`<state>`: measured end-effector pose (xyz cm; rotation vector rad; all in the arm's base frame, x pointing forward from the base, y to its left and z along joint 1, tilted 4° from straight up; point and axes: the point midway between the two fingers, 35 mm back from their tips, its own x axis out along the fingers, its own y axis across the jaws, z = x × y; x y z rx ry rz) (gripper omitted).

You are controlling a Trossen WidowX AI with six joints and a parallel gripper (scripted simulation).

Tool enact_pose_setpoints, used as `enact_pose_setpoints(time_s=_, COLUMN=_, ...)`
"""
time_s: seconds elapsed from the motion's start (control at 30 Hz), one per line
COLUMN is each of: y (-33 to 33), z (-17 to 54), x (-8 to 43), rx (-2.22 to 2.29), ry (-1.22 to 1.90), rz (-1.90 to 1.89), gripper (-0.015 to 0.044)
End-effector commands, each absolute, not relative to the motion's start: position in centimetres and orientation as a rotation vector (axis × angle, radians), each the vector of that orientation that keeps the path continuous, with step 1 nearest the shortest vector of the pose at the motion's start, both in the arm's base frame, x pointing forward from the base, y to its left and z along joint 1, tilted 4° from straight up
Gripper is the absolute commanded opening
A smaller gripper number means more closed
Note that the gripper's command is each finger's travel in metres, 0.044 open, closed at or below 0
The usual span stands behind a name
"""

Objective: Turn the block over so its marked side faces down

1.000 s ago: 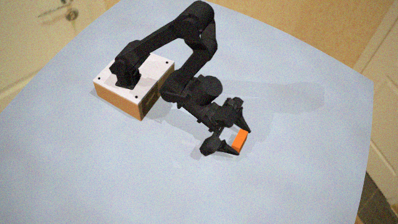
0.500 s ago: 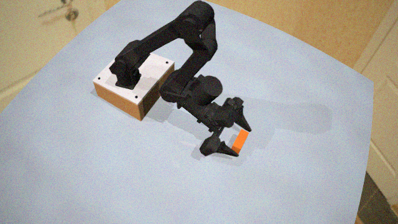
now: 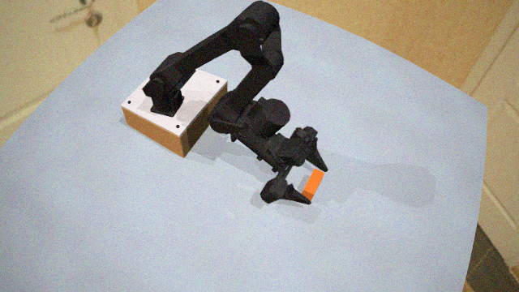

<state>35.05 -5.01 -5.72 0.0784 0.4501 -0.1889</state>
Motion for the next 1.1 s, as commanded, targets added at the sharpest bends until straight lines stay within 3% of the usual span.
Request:
enact_pose_setpoints(time_s=0.0, y=-5.0, z=-5.7, x=35.0, rx=0.083, ry=0.449, rz=-0.193, gripper=0.0440)
enact_pose_setpoints(time_s=0.47, y=-5.4, z=-0.7, x=36.7, rx=0.112, ry=0.787, rz=-0.176, gripper=0.0440)
enact_pose_setpoints(time_s=1.07, y=-5.0, z=1.8, x=33.4, rx=0.134, ry=0.984, rz=-0.170, gripper=0.0440)
